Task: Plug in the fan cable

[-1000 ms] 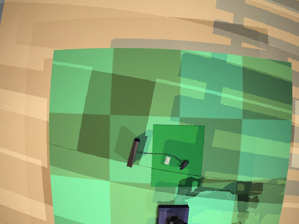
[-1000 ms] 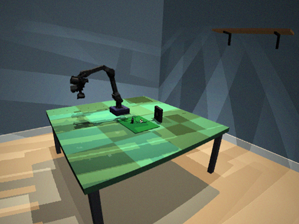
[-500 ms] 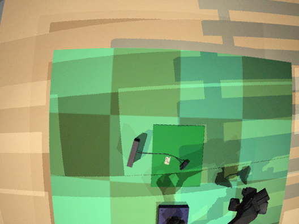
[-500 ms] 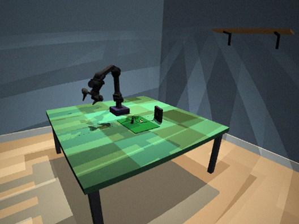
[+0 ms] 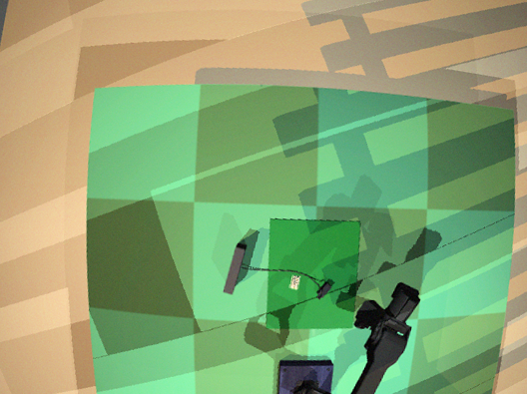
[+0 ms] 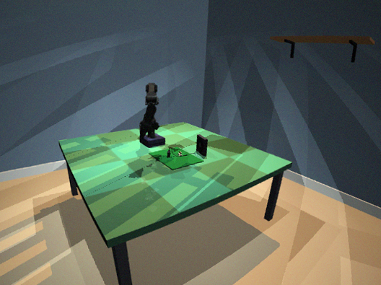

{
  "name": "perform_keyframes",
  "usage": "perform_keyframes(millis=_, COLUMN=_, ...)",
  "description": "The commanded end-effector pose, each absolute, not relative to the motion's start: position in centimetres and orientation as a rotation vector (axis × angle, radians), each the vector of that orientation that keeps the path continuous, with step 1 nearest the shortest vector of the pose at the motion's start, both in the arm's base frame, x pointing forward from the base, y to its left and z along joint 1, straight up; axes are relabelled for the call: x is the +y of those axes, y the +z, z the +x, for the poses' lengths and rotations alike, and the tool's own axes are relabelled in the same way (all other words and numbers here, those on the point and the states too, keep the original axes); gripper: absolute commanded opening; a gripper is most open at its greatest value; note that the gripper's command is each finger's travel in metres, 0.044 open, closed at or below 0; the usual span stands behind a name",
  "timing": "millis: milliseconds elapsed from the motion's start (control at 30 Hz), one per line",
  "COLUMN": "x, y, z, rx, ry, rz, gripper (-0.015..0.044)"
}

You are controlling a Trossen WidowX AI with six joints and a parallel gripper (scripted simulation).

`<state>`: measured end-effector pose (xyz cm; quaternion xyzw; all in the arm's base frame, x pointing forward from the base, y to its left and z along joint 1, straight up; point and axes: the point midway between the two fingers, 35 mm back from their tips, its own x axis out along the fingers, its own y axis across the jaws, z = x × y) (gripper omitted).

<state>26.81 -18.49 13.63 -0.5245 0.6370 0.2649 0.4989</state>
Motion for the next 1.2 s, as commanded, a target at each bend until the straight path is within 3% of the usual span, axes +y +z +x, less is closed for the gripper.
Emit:
perform_keyframes(millis=0, x=-11.5, y=12.6, z=29.0, rx=1.274, ry=1.051, rz=-1.622, gripper=0.044)
perform_keyframes(millis=333, x=-0.6, y=11.2, z=29.1, rx=0.67, ry=1.612, rz=-2.127, gripper=0.044)
perform_keyframes(millis=700, x=-0.5, y=11.2, z=29.1, rx=0.667, ry=1.614, rz=-2.129, gripper=0.044)
perform_keyframes(millis=967, x=-0.5, y=5.3, z=29.3, rx=0.667, ry=1.614, rz=-2.129, gripper=0.044)
perform_keyframes(millis=1167, x=-0.5, y=4.9, z=29.3, rx=0.667, ry=1.614, rz=-2.129, gripper=0.044)
